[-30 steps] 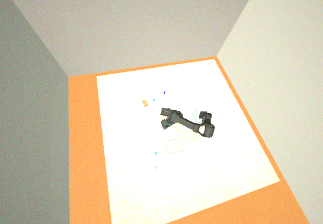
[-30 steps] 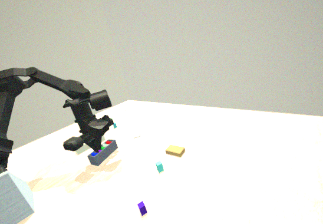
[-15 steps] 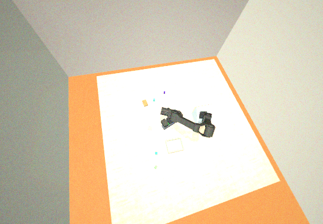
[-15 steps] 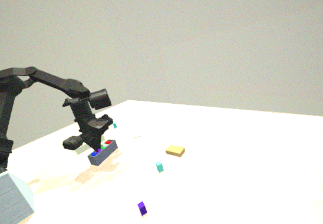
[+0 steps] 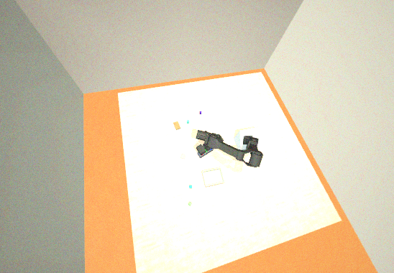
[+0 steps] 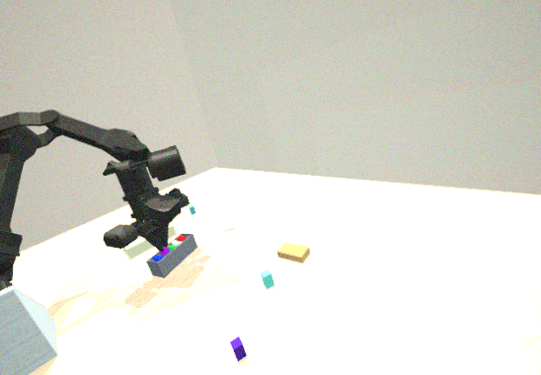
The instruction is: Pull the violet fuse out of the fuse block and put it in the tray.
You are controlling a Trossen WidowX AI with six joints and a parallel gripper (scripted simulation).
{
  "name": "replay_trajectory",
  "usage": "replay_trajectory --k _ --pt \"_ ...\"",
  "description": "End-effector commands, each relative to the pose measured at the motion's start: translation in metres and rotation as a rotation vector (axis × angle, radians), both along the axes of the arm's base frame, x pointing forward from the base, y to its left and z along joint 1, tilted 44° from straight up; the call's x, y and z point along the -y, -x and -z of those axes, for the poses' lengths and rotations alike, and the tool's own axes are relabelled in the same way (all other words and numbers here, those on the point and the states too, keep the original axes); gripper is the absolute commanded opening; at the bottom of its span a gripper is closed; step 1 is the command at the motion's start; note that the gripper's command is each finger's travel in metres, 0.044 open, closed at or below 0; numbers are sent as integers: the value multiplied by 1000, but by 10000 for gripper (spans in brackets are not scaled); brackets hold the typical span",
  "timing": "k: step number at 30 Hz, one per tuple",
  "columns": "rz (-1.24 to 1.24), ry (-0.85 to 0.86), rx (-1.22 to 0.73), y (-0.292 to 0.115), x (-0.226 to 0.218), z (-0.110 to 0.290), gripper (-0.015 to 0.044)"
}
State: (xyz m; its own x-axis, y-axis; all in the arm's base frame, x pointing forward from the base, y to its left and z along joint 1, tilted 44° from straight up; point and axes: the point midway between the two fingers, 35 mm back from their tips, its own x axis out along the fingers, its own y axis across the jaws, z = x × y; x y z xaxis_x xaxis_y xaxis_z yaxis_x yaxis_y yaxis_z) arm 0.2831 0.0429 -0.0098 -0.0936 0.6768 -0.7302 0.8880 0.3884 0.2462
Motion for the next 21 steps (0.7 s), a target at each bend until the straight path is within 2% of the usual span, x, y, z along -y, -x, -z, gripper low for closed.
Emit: replay_trajectory --k 1,21 --pt "-6 3 5 -1 2 -2 0" --pt "-4 2 3 -2 8 -9 0"
